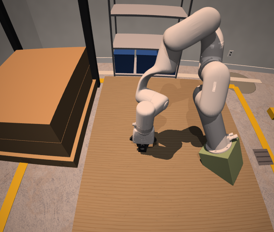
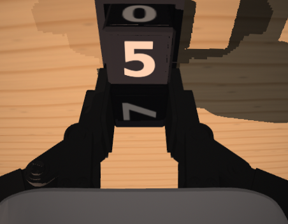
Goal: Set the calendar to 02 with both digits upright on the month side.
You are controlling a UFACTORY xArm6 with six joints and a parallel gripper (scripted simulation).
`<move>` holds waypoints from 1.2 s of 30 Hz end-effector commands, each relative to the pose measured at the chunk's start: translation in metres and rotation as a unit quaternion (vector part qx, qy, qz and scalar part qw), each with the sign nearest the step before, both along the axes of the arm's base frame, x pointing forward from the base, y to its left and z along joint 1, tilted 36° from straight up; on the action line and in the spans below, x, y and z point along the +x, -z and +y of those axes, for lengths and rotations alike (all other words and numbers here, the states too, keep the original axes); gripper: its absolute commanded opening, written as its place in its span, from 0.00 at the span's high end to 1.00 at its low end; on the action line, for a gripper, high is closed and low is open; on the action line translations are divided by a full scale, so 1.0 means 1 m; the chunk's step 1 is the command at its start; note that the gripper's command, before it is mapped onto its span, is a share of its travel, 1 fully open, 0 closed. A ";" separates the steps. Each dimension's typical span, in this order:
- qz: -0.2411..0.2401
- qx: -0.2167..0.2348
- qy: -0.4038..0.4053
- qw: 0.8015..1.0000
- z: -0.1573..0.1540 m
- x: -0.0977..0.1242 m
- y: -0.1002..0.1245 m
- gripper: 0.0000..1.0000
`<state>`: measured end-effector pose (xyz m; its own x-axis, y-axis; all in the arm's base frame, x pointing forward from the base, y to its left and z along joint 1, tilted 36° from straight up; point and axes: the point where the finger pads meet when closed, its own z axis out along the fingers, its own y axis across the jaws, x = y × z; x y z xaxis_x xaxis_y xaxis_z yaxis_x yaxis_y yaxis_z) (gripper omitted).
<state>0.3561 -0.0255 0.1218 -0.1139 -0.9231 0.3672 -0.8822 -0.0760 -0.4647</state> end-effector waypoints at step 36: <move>-0.001 0.000 0.000 1.000 0.038 -0.045 -0.081 0.73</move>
